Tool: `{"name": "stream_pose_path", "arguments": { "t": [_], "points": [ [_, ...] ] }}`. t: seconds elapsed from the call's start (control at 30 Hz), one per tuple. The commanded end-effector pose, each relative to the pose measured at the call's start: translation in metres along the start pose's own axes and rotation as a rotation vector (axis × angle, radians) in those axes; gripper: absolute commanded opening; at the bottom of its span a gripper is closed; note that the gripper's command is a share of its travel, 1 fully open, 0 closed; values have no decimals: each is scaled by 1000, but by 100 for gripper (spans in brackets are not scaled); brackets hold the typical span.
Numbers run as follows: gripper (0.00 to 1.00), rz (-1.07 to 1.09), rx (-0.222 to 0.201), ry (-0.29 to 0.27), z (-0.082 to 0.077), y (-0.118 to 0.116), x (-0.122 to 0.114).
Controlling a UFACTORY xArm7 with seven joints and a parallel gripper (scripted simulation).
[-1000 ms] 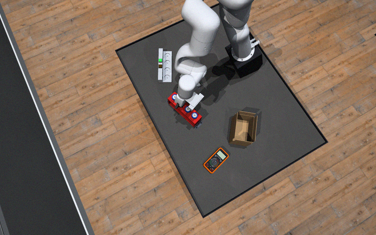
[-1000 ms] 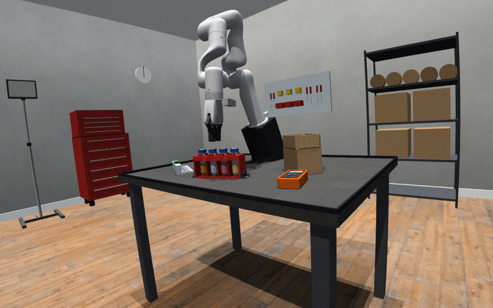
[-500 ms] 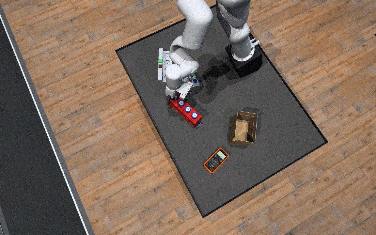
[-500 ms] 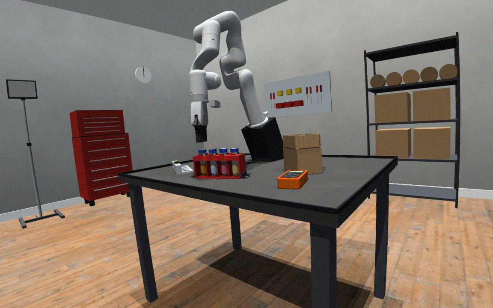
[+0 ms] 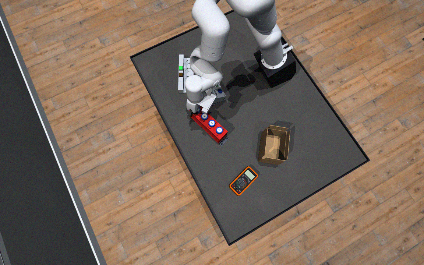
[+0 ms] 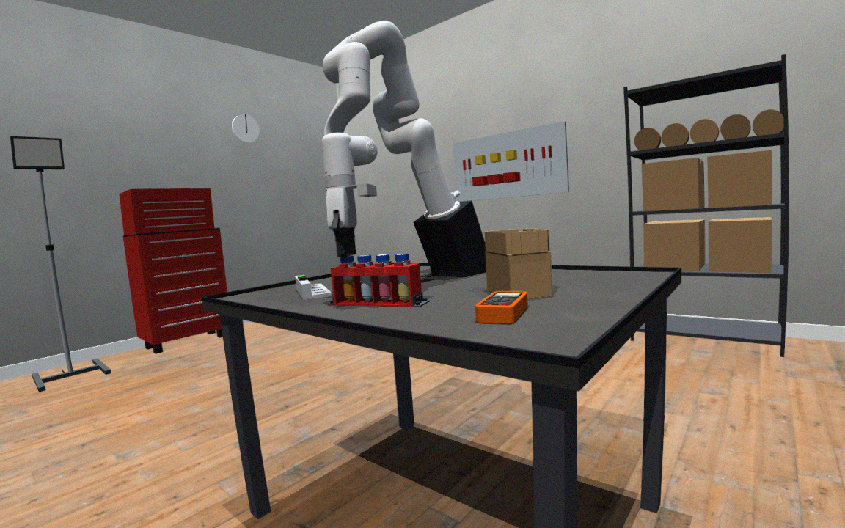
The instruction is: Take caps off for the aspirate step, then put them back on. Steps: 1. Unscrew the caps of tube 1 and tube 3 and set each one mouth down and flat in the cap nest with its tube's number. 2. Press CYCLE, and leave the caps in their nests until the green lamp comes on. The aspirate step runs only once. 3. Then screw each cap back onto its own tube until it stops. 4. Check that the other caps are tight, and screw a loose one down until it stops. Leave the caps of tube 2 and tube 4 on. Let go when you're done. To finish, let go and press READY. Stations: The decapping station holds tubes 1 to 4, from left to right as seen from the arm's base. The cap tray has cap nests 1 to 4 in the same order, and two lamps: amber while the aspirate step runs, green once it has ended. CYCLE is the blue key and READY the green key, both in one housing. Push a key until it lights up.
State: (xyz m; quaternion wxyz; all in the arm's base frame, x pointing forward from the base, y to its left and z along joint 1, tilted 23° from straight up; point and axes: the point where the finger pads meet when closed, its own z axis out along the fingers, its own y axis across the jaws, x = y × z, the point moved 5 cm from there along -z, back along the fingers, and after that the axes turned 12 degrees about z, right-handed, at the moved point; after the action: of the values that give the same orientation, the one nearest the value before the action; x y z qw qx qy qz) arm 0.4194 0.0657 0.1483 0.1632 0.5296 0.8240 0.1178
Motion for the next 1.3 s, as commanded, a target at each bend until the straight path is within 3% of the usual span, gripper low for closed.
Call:
{"name": "stream_pose_path", "arguments": {
  "t": [0.0, 1.03, 1.07, 1.27],
  "points": [
    [46, 0, -5, -5, 2, 2, -1],
    [46, 0, -5, -5, 12, 2, -1],
    [0, 0, -5, -5, 12, 2, -1],
    [0, 0, -5, -5, 12, 2, -1]
  ]
}}
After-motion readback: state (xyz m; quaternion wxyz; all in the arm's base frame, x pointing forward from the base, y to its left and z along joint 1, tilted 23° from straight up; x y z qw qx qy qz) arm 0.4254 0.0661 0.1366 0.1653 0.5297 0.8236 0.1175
